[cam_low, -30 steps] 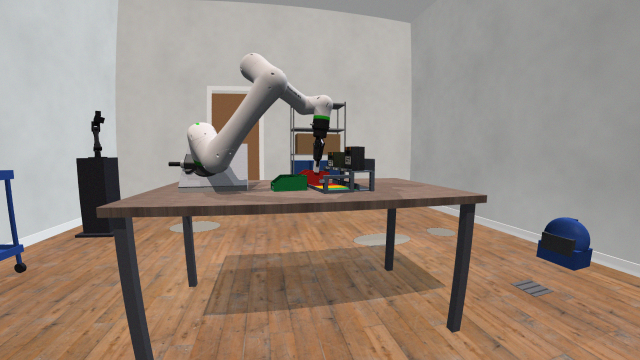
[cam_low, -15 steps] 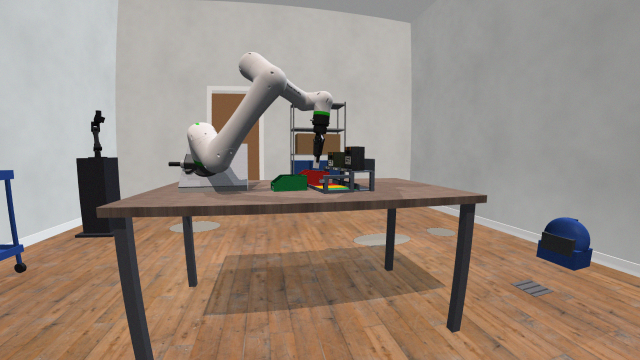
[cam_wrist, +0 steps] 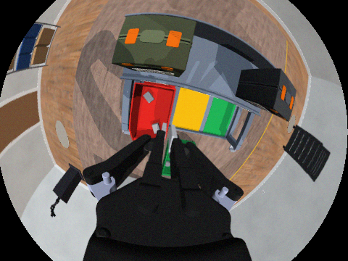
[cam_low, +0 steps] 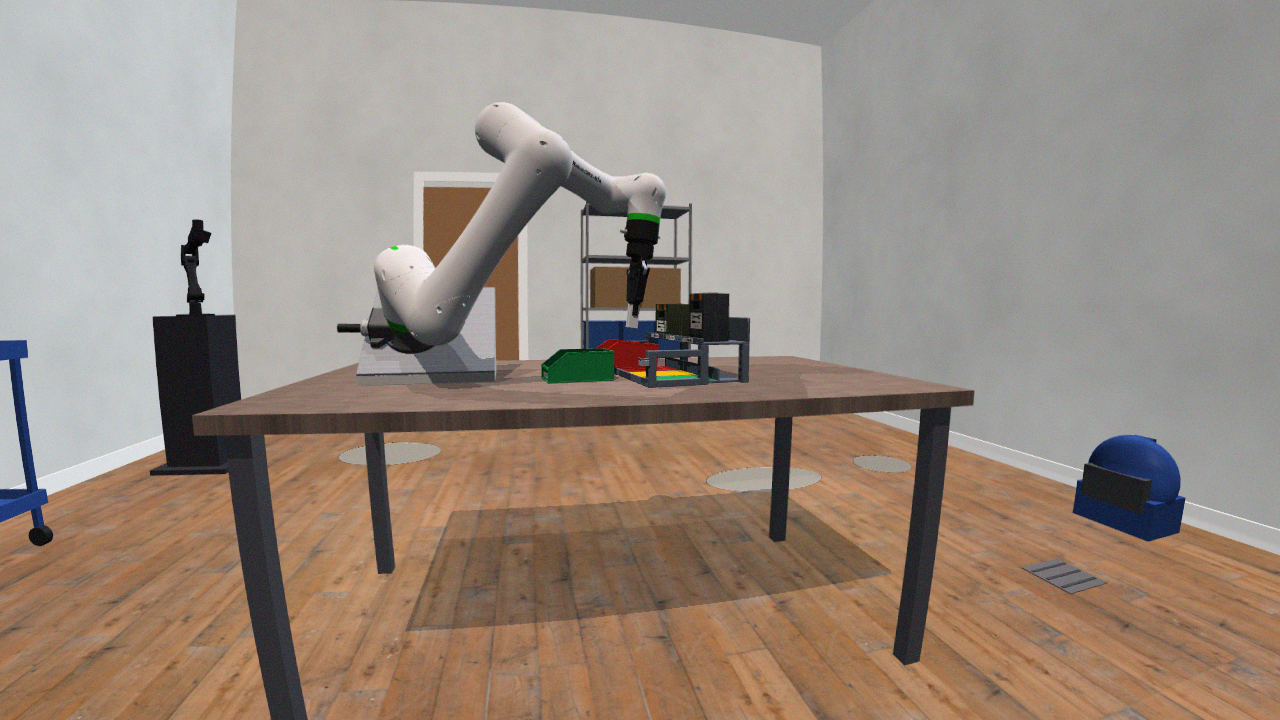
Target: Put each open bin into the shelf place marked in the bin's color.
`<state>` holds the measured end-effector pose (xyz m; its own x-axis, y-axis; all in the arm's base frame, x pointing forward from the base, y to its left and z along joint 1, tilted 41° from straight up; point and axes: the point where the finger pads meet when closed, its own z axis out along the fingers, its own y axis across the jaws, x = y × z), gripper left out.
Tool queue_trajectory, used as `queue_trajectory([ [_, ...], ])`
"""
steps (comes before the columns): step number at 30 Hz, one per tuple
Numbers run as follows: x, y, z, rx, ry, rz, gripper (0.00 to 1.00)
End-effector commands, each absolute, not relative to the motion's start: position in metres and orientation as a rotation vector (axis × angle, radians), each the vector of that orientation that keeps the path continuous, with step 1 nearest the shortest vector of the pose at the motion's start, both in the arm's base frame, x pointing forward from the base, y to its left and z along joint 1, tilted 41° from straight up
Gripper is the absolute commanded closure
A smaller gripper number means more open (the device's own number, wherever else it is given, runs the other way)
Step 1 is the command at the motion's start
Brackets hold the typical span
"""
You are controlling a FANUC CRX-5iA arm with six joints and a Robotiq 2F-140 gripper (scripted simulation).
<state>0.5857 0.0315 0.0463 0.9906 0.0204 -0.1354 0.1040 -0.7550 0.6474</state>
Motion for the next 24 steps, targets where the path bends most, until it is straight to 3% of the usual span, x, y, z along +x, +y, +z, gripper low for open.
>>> queue_trajectory([
  [1,0.586,0.035,0.050,2.423,0.086,-0.155,0.94],
  [24,0.585,0.049,0.066,2.423,0.086,-0.155,0.94],
])
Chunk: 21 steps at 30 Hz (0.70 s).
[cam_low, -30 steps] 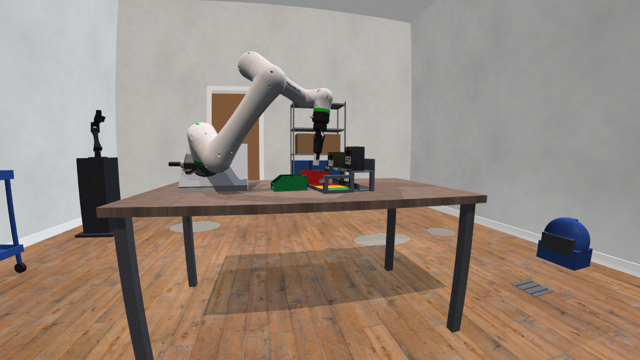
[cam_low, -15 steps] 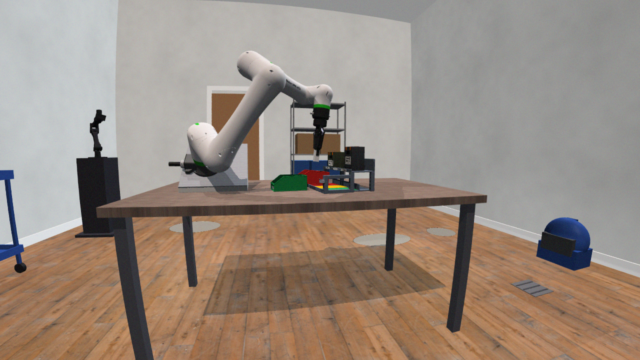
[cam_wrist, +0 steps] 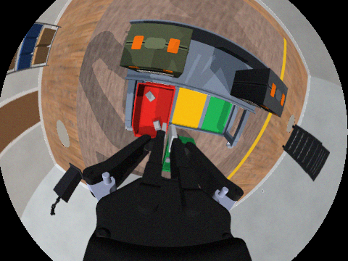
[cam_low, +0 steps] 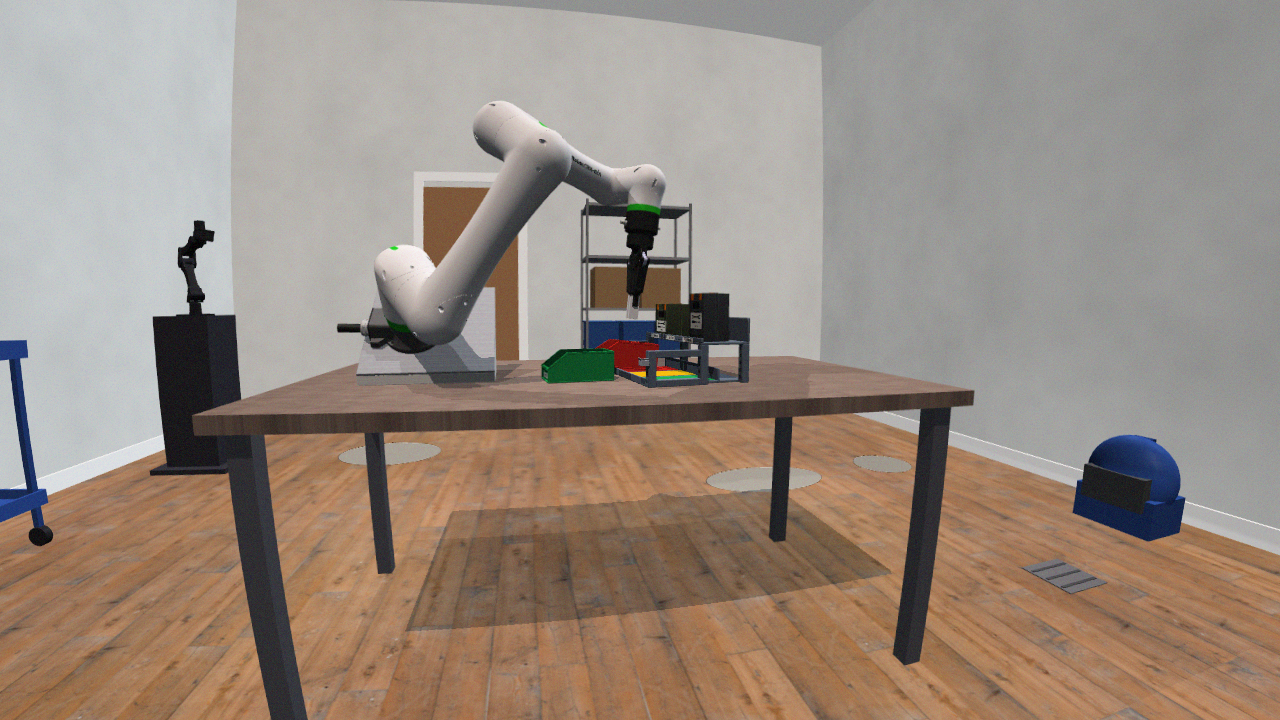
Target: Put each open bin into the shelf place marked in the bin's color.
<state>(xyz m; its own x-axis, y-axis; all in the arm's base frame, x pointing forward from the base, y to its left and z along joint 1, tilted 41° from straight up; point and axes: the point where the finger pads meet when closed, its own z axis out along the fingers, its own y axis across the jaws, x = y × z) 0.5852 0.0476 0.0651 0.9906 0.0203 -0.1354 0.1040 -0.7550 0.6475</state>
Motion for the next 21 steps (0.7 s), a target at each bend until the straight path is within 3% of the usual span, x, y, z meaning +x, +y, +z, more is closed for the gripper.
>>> queue_trajectory([
  [1,0.5853,0.0489,0.0666,2.423,0.086,-0.155,0.94],
  [18,0.5852,0.0503,0.0682,2.423,0.086,-0.155,0.94],
  [19,0.5852,0.0503,0.0682,2.423,0.086,-0.155,1.00],
  [21,0.5852,0.0503,0.0682,2.423,0.086,-0.155,1.00],
])
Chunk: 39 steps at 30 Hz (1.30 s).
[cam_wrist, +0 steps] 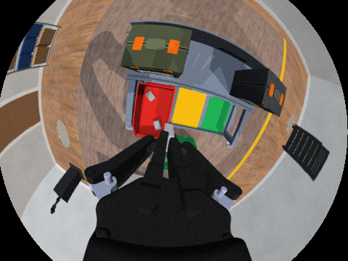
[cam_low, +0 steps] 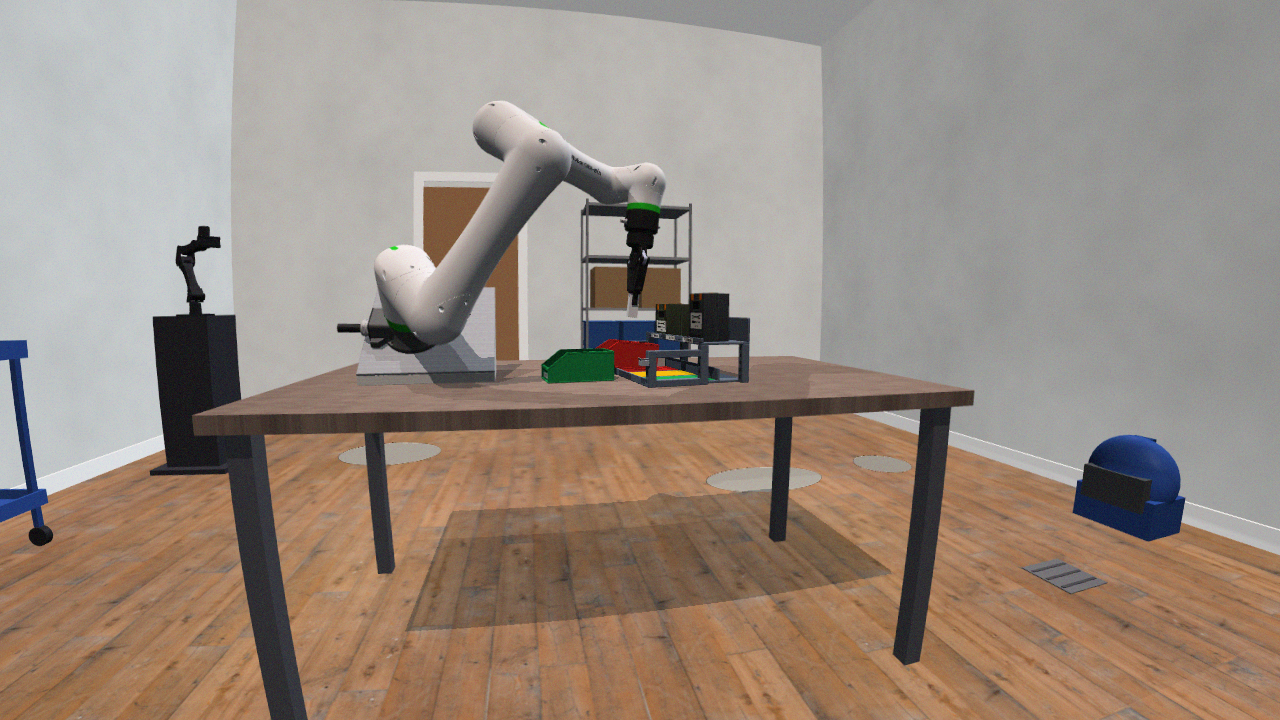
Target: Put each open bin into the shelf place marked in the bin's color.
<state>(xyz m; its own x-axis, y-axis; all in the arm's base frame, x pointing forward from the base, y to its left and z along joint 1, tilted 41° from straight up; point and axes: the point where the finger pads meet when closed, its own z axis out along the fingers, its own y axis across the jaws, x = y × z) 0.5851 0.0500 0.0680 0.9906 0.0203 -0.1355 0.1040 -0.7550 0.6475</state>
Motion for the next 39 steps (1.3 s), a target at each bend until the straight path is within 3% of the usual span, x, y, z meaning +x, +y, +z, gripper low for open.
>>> queue_trajectory([
  [1,0.5852,0.0503,0.0682,2.423,0.086,-0.155,1.00],
  [39,0.5801,0.0521,0.0665,2.423,0.003,-0.116,1.00],
])
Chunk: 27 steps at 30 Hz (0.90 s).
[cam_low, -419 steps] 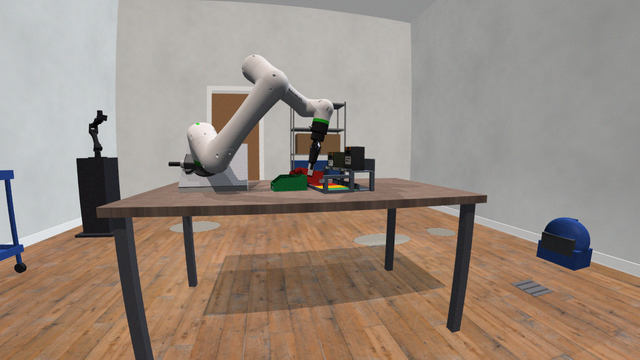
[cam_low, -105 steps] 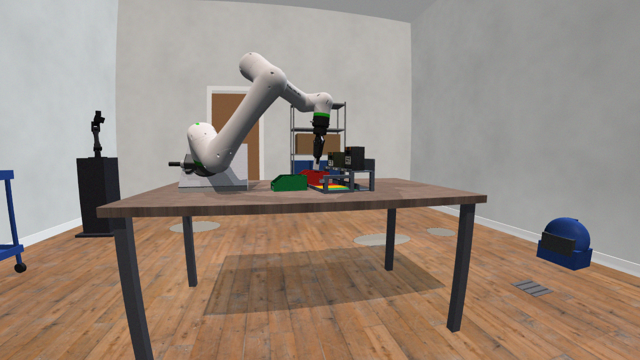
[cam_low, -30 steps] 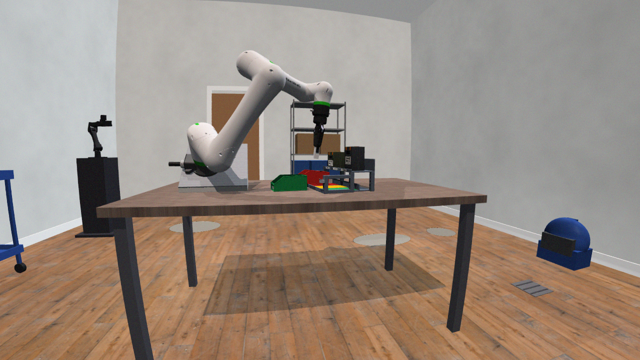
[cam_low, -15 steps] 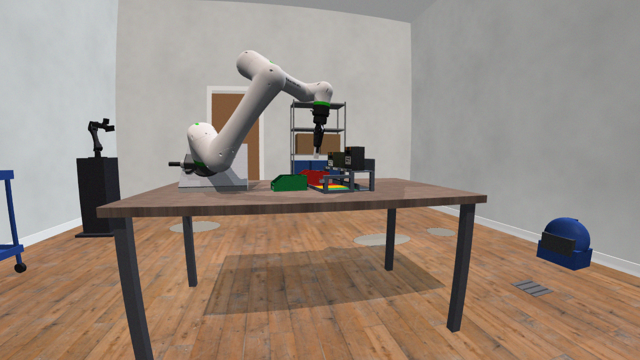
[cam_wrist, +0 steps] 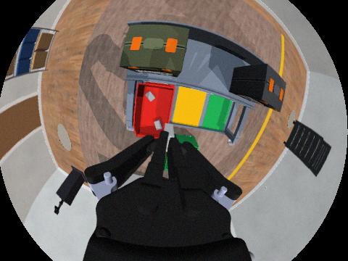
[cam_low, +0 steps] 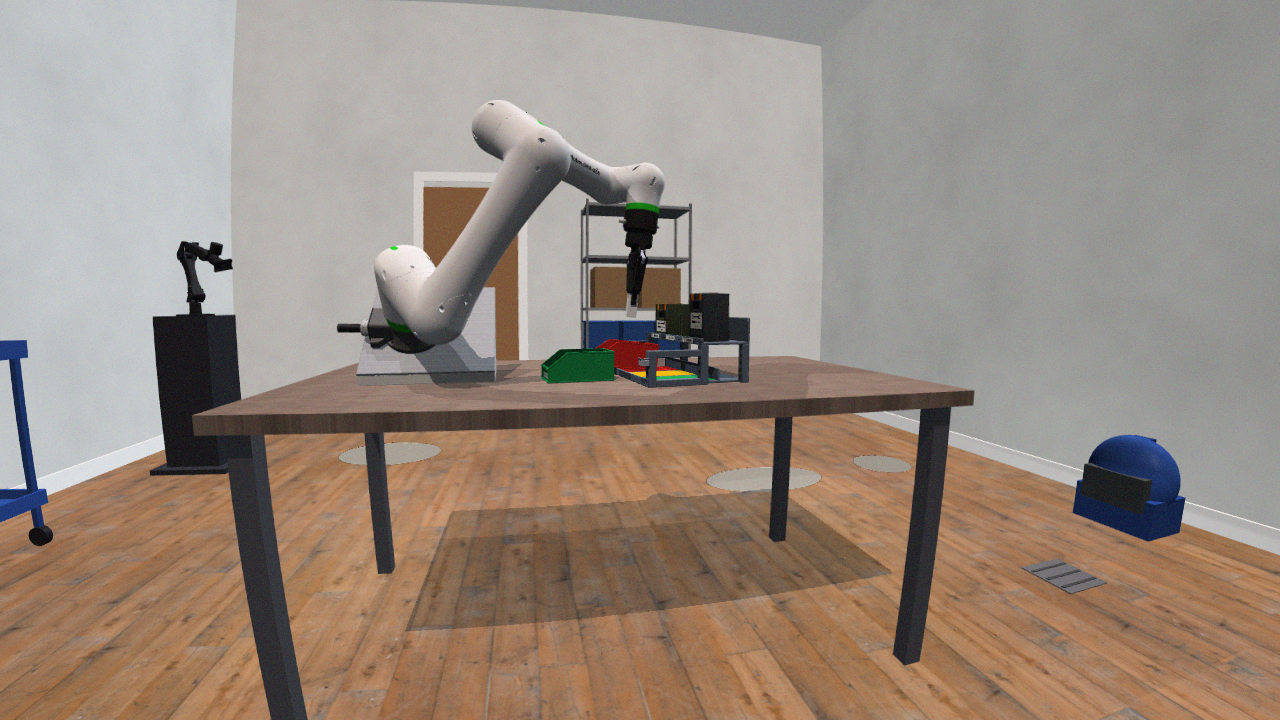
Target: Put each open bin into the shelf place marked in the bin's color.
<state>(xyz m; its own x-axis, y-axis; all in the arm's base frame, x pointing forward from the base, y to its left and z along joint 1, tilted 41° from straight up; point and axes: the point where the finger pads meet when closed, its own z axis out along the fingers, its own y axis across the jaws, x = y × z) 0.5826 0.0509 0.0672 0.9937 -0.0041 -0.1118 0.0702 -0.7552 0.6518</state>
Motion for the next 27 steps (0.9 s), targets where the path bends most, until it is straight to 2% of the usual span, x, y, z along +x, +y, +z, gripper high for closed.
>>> queue_trajectory([
  [1,0.577,0.053,0.066,2.421,-0.038,-0.097,1.00],
  [27,0.516,0.064,0.046,2.263,-0.941,0.322,1.00],
])
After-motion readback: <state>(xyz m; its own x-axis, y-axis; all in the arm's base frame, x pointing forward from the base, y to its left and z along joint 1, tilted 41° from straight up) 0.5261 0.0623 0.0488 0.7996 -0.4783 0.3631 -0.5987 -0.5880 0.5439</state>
